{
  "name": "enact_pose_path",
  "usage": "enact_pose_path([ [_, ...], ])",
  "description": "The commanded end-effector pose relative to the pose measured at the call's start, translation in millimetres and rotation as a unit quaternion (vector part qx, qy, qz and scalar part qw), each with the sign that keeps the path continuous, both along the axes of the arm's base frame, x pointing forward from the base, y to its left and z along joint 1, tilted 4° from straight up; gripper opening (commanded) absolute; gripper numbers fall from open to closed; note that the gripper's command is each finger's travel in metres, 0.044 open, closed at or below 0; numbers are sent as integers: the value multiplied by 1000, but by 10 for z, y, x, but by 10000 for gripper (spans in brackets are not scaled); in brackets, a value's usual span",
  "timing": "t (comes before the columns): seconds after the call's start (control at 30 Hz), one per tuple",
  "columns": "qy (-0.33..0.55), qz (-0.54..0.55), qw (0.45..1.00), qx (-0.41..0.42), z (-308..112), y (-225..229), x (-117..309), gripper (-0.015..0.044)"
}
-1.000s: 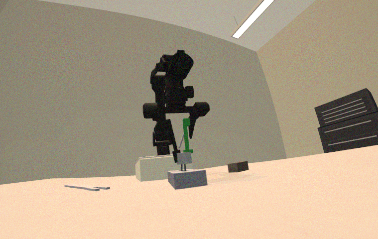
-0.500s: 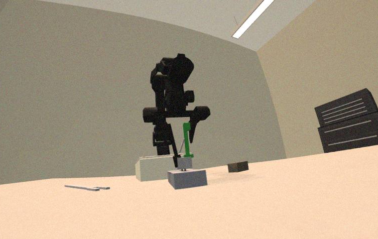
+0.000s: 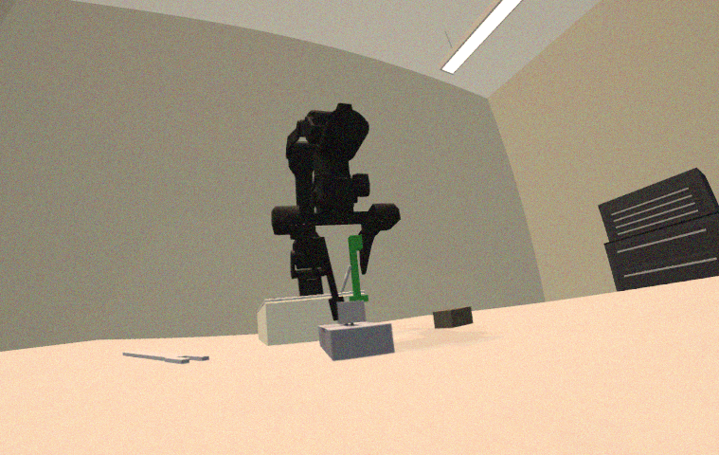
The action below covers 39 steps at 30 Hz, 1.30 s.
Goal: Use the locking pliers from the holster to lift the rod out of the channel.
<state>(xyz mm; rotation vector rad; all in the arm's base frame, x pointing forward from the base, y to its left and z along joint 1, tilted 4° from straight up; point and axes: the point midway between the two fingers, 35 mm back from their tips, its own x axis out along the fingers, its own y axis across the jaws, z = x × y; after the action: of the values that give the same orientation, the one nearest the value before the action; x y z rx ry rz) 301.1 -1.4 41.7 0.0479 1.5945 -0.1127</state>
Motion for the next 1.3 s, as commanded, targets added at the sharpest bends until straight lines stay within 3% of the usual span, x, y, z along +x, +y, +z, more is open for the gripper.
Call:
enact_pose_path([
  [0.0, 0, 0, 1000, 1, -16, 3, -1, 320],
  [1.27, 0, 0, 1000, 2, -19, 38, 3, 270],
])
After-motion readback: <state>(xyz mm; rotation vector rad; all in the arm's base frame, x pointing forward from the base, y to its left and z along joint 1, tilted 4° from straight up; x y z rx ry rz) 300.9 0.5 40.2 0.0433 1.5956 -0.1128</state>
